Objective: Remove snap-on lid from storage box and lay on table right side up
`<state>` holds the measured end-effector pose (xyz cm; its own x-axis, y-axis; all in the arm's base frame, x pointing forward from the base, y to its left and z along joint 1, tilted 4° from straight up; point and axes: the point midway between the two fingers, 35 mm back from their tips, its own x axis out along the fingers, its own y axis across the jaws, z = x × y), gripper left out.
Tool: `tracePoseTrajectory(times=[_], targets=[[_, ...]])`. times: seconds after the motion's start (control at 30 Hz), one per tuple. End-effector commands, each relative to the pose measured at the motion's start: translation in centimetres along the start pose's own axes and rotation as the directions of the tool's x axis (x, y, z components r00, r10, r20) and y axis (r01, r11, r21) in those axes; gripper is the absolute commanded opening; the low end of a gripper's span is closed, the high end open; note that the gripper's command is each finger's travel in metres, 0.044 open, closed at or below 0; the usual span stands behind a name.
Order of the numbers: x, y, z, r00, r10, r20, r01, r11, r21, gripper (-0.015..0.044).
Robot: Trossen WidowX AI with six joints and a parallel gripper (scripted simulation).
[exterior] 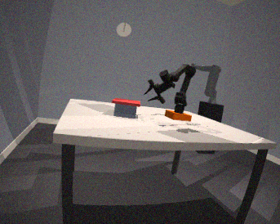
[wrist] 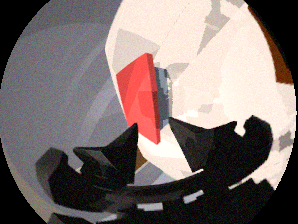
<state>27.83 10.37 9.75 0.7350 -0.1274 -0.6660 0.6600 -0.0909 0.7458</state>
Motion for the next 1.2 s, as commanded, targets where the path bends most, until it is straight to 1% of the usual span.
tracePoseTrajectory(times=[0.0, 1.17], targets=[[0.6, -0.4, 0.1, 1.0, -0.007, 0.005, 0.007, 1.0, -0.002, 0.0235], [6.3, -0.4, 0.1, 1.0, -0.004, 0.005, 0.004, 1.0, -0.002, 0.0235]])
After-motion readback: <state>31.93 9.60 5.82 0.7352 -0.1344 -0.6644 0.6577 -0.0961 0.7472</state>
